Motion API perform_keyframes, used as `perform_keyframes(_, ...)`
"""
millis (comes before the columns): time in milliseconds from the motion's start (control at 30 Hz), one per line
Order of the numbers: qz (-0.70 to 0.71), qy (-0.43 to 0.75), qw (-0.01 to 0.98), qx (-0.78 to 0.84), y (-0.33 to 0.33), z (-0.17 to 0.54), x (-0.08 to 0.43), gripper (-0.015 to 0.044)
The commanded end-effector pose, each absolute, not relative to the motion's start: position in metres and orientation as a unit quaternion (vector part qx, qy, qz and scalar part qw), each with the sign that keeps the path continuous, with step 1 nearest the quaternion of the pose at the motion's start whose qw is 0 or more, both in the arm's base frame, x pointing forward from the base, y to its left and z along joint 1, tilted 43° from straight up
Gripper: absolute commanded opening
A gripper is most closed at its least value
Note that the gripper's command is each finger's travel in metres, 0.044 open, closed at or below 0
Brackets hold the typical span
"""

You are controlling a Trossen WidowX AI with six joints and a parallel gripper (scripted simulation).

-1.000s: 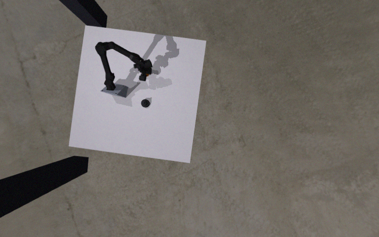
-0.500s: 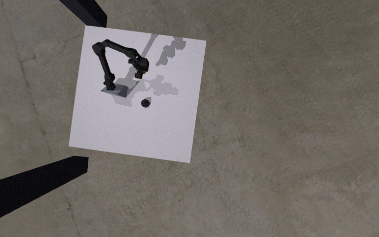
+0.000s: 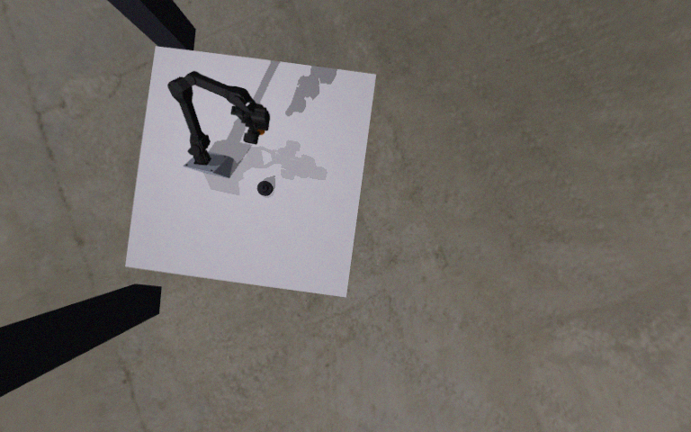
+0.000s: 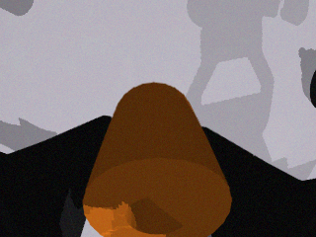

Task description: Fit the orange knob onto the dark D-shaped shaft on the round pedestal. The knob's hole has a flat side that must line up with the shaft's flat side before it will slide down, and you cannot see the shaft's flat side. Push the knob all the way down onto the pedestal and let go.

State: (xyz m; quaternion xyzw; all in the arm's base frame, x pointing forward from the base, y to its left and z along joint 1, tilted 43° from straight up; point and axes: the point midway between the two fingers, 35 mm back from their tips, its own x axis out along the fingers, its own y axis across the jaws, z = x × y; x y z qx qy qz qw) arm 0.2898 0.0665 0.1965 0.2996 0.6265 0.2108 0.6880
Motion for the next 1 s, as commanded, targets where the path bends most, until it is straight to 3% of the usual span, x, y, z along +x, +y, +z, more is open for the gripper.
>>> perform_keyframes(0,0.207,0.626,0.689,0.301,0.058,0.188,0.296,0.0)
perform_keyframes(967,0.199,0.629,0.692,0.293,-0.002,0.12,0.325,0.0)
